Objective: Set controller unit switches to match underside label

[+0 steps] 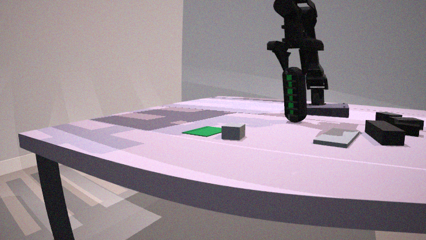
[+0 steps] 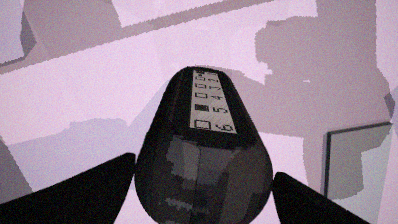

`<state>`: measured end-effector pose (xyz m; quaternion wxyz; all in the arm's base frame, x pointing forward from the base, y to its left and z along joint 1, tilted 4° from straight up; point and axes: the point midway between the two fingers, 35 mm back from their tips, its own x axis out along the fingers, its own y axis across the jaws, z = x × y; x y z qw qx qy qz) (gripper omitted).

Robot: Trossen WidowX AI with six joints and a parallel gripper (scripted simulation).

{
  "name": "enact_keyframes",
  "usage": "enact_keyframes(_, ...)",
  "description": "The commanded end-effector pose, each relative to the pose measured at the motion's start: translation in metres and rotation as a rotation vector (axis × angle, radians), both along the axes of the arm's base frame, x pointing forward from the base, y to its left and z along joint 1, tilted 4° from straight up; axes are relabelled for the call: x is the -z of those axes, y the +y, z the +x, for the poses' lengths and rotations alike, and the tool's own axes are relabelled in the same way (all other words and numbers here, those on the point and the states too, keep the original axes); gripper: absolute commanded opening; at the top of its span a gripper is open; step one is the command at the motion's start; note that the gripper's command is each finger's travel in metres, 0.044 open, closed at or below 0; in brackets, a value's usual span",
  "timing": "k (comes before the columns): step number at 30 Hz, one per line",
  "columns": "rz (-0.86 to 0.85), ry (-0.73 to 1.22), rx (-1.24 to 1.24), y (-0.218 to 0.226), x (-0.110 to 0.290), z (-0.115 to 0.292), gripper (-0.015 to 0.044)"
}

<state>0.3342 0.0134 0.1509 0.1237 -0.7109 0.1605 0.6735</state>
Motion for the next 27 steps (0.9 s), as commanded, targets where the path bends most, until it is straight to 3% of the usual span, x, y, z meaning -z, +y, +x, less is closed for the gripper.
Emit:
enact_keyframes(1, 0.0, 0.02, 0.0, 0.003, 0.005, -0.007, 0.0338)
enact_keyframes(27, 0.001, 0.021, 0.0, 0.011, 0.008, -0.026, 0.0338)
